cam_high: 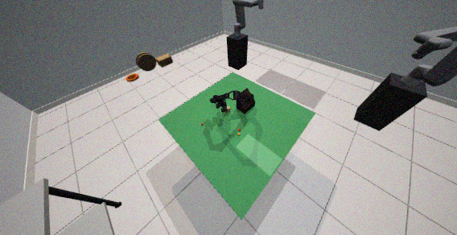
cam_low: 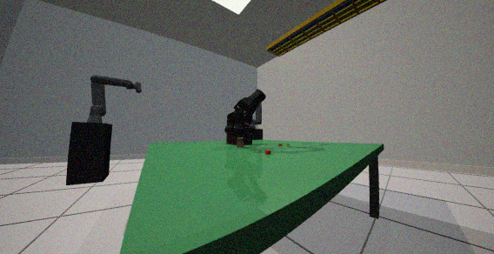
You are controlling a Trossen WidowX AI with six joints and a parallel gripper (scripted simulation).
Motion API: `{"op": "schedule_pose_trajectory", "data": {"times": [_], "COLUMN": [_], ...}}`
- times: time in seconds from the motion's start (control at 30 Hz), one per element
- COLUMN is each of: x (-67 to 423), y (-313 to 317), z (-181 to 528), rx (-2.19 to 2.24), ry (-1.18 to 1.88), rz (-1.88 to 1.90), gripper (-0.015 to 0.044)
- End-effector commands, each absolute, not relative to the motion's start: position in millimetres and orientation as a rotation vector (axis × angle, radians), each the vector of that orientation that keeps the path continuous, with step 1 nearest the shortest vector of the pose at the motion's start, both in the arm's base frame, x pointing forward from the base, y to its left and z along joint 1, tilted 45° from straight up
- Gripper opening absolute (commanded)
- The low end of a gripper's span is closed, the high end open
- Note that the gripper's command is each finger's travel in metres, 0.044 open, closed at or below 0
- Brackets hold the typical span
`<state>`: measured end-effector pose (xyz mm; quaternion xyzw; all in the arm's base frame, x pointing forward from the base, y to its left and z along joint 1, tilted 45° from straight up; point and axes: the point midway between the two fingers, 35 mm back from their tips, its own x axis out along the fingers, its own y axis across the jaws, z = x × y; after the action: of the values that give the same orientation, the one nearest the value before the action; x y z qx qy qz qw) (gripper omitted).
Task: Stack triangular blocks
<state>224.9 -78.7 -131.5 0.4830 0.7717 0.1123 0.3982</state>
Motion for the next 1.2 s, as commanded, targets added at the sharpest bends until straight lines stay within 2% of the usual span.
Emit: {"op": "schedule_pose_trajectory", "data": {"times": [0.0,0.6,1.17], "x": [225.1,225.0,224.6], "y": [-77.7,-76.9,-77.5], "z": [-131.9,-132.4,-132.3], "rx": [1.229,1.225,1.222], "ry": [1.953,1.955,1.955], "rz": [0.282,0.28,0.284], "gripper": [0.0,0.0,0.044]}}
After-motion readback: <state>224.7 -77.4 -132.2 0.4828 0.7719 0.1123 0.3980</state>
